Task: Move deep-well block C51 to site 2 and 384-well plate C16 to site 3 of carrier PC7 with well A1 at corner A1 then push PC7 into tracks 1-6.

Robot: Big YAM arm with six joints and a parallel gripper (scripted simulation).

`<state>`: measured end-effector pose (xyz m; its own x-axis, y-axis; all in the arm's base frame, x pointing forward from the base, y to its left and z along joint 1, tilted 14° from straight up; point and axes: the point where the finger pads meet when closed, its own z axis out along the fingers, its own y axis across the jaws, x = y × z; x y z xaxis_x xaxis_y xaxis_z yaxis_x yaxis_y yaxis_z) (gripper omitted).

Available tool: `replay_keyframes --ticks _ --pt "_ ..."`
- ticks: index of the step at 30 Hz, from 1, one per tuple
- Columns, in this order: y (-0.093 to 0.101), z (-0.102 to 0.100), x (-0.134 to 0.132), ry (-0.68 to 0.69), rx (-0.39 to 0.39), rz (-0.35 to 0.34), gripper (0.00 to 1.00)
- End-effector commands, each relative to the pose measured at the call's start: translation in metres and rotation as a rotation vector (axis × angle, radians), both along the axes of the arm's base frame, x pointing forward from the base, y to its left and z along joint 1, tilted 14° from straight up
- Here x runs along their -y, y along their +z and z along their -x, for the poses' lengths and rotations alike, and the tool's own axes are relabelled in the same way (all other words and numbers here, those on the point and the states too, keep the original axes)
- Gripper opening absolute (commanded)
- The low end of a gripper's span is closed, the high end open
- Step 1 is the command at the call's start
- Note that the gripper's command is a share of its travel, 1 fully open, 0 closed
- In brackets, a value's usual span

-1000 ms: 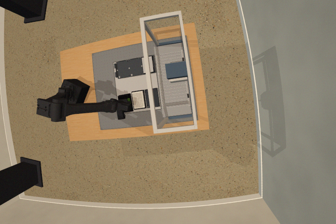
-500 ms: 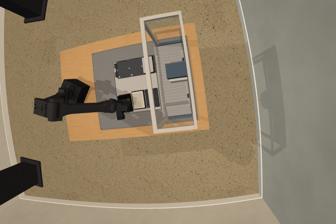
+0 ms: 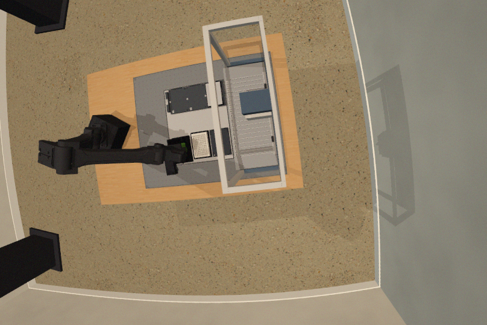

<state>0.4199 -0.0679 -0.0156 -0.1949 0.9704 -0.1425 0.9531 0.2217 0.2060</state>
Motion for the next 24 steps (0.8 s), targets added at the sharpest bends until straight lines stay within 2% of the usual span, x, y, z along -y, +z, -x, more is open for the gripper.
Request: replay_keyframes --ticks 1,11,13,14,18,19,24 --pt "0.015 0.002 -0.004 -0.006 0.015 0.002 0.0" --pt "0.04 0.01 -0.008 -0.002 0.015 0.003 0.0" --pt "0.041 0.01 -0.007 -0.004 0.015 0.002 0.0" --pt "0.042 0.0 -0.002 -0.002 0.028 0.005 0.0" --pt "0.042 0.0 -0.002 -0.002 0.028 0.005 0.0" --pt "0.037 0.008 -0.012 -0.031 0.009 -0.004 0.0" --pt "0.039 -0.011 -0.031 -0.031 0.023 -0.004 0.0"
